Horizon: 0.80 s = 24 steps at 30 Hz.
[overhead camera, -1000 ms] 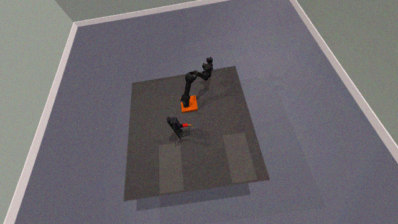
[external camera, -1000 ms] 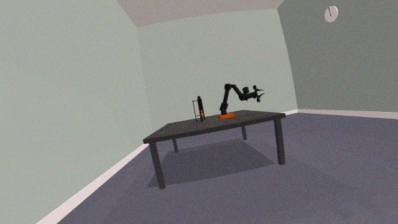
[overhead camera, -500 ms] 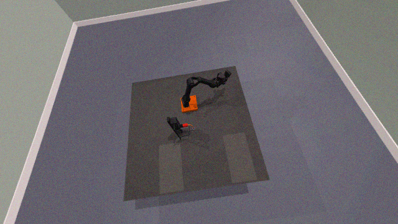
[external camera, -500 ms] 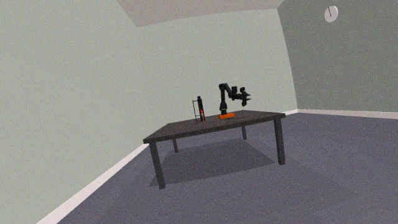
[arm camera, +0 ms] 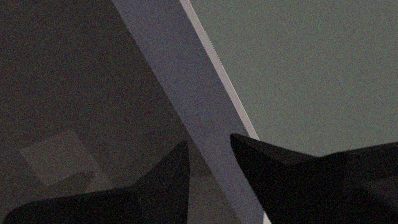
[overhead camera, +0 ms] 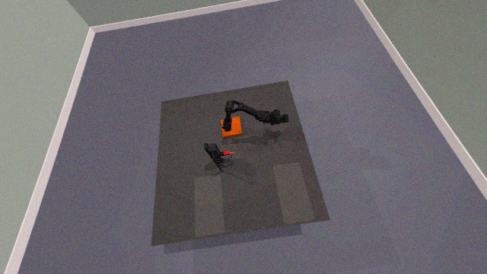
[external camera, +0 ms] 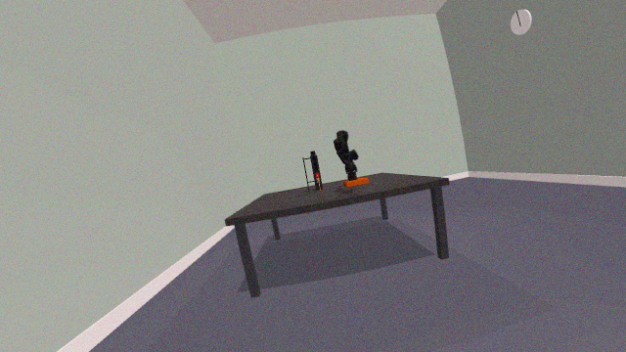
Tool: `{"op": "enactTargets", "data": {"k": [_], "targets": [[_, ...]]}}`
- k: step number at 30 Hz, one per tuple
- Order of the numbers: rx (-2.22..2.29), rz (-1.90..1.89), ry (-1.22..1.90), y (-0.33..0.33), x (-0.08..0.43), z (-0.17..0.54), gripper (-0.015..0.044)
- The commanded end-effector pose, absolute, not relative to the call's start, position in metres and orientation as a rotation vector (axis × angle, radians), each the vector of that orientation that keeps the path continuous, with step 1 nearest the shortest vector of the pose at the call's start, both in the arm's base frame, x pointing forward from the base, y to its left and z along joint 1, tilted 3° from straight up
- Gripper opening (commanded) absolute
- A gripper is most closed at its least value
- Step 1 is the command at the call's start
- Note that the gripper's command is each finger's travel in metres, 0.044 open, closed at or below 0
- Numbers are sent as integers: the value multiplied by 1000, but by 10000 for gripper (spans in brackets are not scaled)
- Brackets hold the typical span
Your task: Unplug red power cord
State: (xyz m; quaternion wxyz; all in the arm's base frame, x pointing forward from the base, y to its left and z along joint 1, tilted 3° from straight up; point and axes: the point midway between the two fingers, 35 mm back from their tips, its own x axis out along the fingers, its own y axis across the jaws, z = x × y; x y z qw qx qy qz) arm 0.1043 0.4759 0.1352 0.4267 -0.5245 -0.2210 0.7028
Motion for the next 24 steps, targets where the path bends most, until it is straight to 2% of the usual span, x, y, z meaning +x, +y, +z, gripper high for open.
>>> {"op": "enactTargets", "data": {"k": [1,7,13,19,24], "targets": [[-1373,1668,-362,446,162,137,160],[-1443,1540,-18,373,241,130,160],[-1460,1412,333,282,294,128,160],[-1417,1288,691,178,314,131,160],[-1335,1195,983,94,305,140,160]]}}
